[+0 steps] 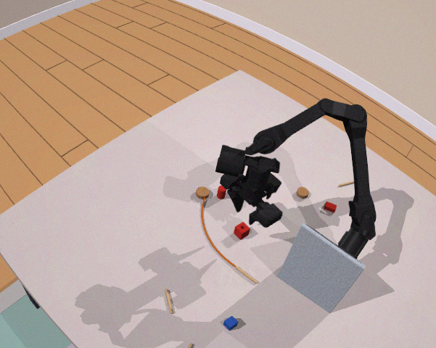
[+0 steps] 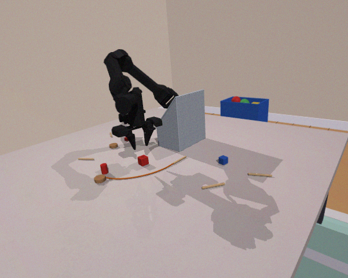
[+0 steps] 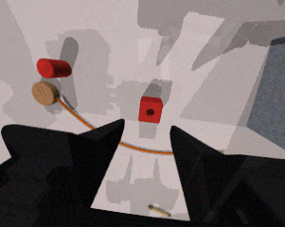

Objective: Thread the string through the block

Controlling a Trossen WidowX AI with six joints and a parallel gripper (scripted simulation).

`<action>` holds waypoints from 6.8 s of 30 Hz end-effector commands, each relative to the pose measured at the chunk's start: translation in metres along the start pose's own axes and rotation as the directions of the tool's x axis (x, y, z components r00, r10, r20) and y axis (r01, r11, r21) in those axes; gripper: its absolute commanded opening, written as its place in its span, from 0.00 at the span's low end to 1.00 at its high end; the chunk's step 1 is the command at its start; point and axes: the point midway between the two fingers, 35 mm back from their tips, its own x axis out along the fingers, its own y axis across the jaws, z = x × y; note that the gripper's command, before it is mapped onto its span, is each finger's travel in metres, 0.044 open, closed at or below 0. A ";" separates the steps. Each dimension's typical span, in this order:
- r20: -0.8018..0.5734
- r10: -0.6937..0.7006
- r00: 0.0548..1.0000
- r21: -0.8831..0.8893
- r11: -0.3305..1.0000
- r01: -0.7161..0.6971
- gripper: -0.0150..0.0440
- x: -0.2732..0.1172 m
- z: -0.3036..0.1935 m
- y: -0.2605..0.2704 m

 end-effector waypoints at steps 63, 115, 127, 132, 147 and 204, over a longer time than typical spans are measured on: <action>0.004 -0.007 1.000 -0.001 1.000 0.007 0.25 0.046 0.002 -0.002; -0.536 -0.019 0.844 -0.008 1.000 0.018 0.25 0.052 0.034 -0.003; -0.667 -0.021 0.745 -0.012 1.000 0.018 0.25 0.058 0.043 -0.003; -0.718 -0.028 0.695 -0.018 1.000 0.022 0.25 0.060 0.046 -0.004; -0.765 -0.026 0.643 -0.017 1.000 0.020 0.57 0.061 0.048 -0.004; -0.022 -0.032 0.999 0.077 -0.997 -0.030 1.00 0.013 0.034 -0.004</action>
